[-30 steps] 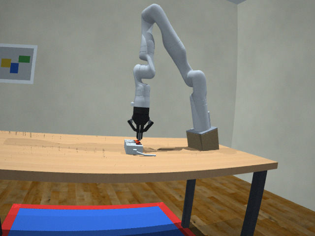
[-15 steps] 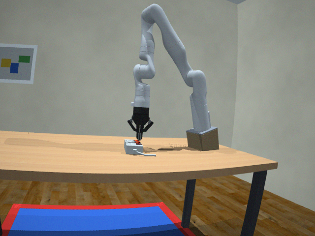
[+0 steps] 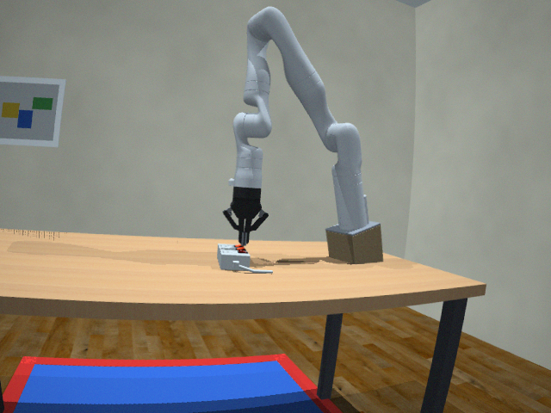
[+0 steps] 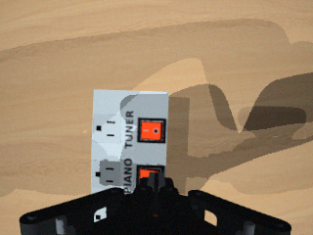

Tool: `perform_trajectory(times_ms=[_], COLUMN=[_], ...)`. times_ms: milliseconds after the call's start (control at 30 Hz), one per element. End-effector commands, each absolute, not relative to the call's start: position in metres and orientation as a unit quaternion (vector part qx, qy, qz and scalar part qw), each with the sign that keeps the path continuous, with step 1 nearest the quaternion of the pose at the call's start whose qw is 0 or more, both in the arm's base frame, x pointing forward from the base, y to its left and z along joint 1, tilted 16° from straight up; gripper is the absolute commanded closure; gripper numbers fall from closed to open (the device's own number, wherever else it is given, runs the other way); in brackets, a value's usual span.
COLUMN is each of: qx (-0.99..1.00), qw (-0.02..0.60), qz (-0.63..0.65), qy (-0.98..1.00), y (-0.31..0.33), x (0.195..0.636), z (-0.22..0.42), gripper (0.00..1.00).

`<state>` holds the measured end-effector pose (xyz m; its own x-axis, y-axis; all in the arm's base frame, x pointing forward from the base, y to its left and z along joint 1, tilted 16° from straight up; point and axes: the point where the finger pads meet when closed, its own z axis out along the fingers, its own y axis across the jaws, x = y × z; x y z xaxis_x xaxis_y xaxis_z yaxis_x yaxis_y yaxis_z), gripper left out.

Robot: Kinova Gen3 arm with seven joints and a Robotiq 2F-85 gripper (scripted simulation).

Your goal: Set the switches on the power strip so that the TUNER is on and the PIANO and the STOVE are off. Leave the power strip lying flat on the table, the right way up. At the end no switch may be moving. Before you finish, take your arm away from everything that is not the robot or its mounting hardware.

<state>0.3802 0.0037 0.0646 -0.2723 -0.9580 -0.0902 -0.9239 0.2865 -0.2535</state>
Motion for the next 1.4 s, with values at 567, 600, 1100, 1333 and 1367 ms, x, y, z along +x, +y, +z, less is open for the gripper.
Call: perform_trajectory(times_ms=[567,600,1100,1333,1367], qx=[-0.588,-0.588,-0.588,-0.588,-0.588], qw=[0.115,0.115,0.116,0.117,0.117], qz=[-0.074,-0.074,-0.073,-0.073,-0.073], qy=[0.797,0.797,0.797,0.797,0.797], y=[0.0041,0.0041,0.0053,0.0056,0.0056], x=[0.3821,0.3821,0.3836,0.3842,0.3842], z=[0.0645,0.0644,0.0602,0.0576,0.0576], gripper=[1.00,1.00,1.00,1.00,1.00])
